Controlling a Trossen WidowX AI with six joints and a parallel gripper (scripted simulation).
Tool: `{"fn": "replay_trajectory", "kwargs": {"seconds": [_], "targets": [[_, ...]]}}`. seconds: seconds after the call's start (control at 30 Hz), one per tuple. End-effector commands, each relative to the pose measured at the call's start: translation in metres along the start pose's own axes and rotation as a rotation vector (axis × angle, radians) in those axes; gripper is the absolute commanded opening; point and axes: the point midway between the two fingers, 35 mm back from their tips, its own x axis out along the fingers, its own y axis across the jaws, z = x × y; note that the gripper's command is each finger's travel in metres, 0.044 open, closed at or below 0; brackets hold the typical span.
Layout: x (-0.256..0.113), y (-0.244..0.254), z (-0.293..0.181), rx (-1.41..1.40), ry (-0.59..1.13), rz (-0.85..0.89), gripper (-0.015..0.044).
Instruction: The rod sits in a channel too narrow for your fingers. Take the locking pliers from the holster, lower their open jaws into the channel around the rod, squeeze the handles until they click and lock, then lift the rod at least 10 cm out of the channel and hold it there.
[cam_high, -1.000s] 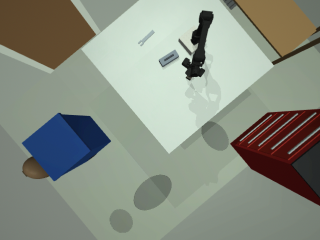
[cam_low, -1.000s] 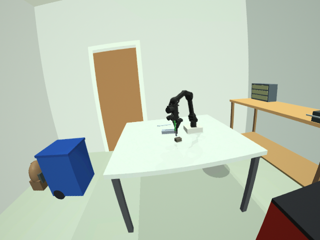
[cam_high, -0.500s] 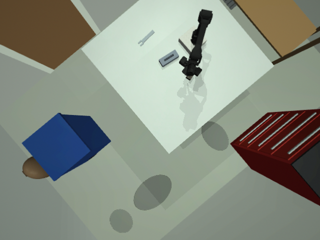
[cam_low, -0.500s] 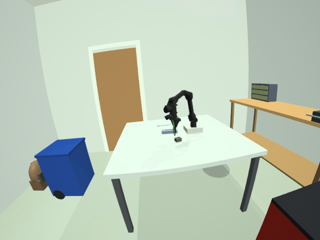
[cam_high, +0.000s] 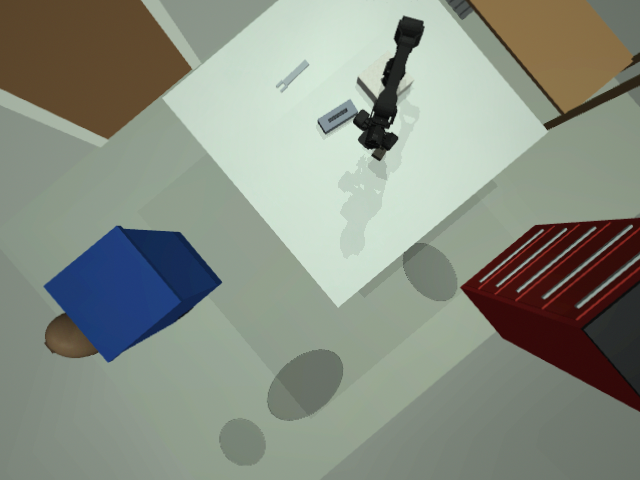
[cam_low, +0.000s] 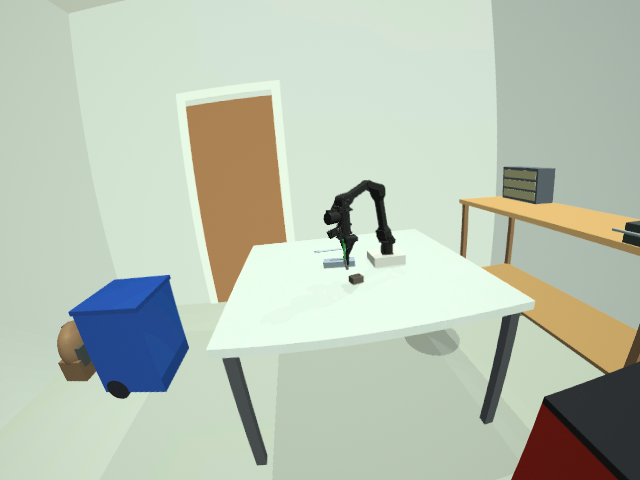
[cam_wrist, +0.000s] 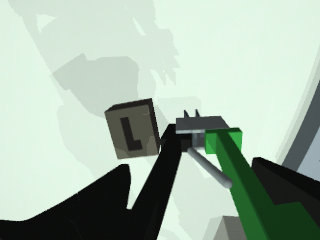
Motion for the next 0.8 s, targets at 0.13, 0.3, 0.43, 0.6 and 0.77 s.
{"fn": "replay_trajectory", "kwargs": {"seconds": [0.13,0.3,0.43,0.6,0.77], "targets": [[0.0,-0.013,0.002,0.019,0.002,0.0,0.0319],[-0.001,-0.021,0.003,0.032,0.001,-0.001,0.0319],[-0.001,-0.027,0.004,0.042,0.001,-0.001,0.0319],[-0.001,-0.035,0.005,0.055,0.0,-0.002,0.0319],[-0.002,-0.043,0.005,0.067,-0.001,-0.002,0.0319]]}}
